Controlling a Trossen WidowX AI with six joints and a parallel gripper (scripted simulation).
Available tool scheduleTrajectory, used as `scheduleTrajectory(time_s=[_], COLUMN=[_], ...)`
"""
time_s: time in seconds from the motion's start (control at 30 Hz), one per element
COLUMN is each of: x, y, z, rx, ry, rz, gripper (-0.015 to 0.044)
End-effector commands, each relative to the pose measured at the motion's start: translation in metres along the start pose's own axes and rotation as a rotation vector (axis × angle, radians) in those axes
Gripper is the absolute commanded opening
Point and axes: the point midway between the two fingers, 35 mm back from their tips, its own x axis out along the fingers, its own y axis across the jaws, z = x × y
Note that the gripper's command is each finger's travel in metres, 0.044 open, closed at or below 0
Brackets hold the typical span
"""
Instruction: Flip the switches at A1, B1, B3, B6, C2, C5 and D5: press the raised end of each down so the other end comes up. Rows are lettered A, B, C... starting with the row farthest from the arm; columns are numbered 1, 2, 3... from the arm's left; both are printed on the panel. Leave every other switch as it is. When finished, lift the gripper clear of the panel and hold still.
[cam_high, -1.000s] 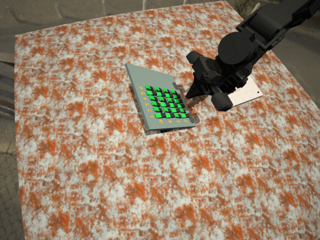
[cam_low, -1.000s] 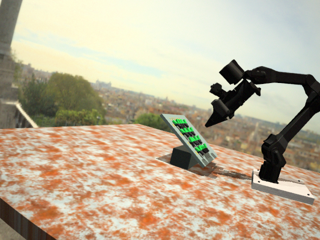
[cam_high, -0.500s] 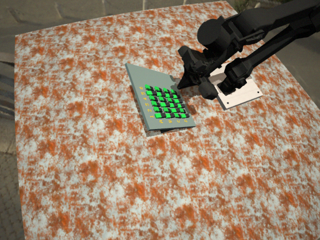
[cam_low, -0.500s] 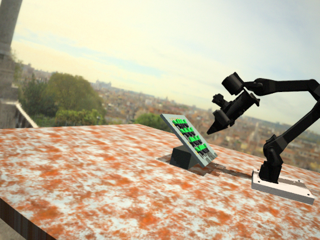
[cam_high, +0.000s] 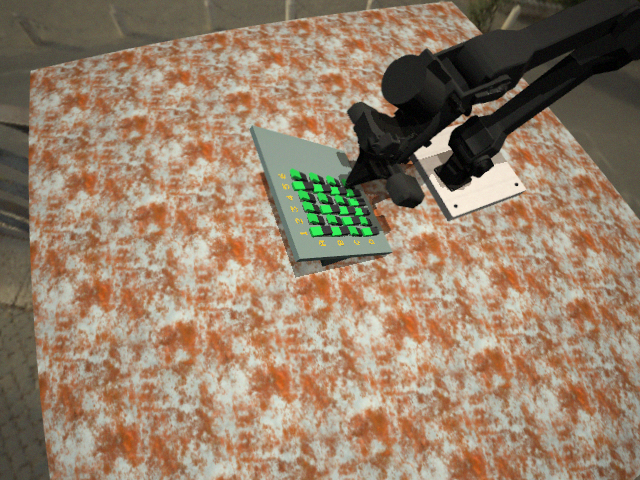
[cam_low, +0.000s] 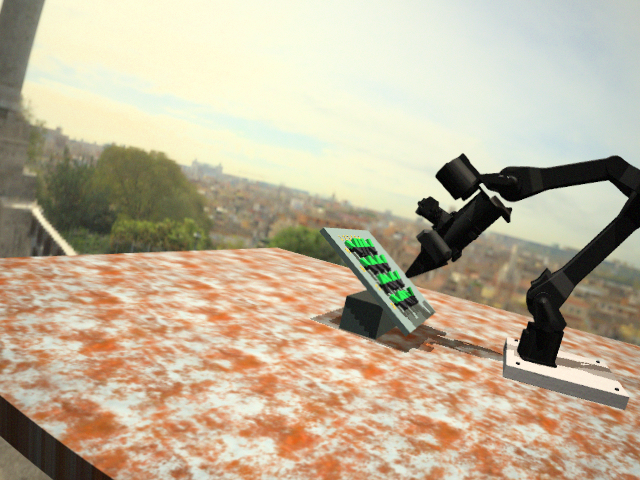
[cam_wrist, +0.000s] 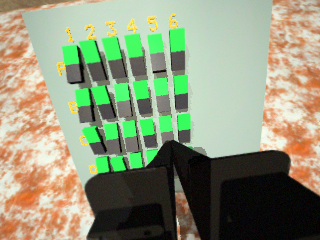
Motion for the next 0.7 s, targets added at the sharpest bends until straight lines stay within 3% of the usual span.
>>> scheduleTrajectory(time_s=[0.0,0.67], x=[0.0065,0.0122], y=[0.0006,0.0006], z=[-0.0016,-0.0018], rx=[-0.005,-0.005], ry=[0.005,0.005], rz=[0.004,0.004], gripper=[0.0000,0.0000])
